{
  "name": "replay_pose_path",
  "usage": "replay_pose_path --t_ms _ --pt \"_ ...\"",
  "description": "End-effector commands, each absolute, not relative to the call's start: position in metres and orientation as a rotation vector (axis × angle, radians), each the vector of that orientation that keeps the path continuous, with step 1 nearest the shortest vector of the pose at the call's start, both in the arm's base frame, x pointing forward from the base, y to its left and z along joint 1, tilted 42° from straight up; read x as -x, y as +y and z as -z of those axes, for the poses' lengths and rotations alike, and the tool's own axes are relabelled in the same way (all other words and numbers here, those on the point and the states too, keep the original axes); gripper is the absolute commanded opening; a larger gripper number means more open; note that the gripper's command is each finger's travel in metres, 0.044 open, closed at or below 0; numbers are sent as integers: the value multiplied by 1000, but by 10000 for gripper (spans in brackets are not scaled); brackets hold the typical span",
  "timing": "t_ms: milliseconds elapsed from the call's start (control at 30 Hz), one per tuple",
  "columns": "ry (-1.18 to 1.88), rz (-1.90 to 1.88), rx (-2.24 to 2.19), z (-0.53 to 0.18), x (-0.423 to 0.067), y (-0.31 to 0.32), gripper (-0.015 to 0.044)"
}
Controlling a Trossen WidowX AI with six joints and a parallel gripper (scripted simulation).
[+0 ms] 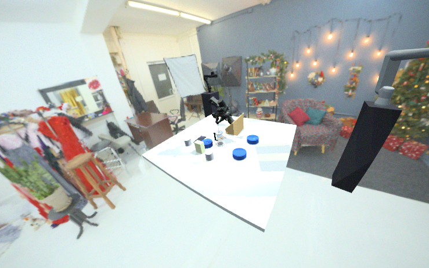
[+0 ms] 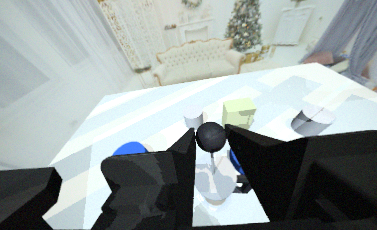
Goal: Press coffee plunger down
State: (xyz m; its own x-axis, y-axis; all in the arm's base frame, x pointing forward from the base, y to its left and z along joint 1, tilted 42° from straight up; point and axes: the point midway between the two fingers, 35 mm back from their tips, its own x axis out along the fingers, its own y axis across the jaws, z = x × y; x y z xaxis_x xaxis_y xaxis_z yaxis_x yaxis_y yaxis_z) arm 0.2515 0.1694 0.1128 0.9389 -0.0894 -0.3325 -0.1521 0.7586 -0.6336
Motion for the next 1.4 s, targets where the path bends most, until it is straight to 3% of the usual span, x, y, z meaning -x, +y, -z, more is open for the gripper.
replay_pose_path --t_ms 0,1367 --pt "403 -28 753 -91 -252 155 121" --pt "385 -26 760 -51 -283 126 121"
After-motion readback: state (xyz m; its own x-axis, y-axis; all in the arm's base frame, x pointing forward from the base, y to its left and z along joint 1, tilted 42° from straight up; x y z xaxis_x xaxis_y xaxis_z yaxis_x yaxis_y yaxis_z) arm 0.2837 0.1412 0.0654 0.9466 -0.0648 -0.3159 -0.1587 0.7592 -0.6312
